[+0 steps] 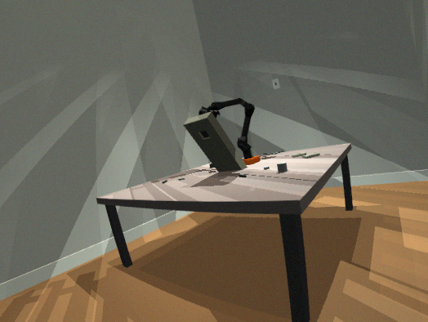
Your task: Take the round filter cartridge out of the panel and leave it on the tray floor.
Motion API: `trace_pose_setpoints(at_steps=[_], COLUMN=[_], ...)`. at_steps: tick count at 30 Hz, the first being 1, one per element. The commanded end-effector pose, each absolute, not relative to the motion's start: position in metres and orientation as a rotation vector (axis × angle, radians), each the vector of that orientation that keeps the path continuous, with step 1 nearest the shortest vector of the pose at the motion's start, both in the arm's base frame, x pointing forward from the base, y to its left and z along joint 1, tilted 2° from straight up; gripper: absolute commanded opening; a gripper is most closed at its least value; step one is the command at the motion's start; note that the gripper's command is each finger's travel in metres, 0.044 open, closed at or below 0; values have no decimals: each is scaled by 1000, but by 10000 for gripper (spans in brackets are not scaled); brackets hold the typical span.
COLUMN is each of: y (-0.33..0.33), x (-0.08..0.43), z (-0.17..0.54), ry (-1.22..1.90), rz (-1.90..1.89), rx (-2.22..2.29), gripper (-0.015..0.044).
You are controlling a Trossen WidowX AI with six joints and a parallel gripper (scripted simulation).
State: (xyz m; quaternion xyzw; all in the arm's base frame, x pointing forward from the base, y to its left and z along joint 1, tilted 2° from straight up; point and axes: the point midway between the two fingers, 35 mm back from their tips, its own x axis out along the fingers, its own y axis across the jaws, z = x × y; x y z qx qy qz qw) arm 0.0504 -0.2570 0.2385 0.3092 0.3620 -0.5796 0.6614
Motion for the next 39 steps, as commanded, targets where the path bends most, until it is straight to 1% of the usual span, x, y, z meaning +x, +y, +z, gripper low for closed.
trace_pose_setpoints(at_steps=[1, 14, 28, 32, 39], y=[-263, -269, -254, -253, -258], x=[35, -22, -83, -86, -87], z=[227, 182, 133, 128, 98], ry=[795, 727, 642, 638, 638], rz=[-1362, -1547, -1742, -1751, -1751], rx=[728, 835, 946, 952, 952], gripper=[0, 0, 0, 0, 0])
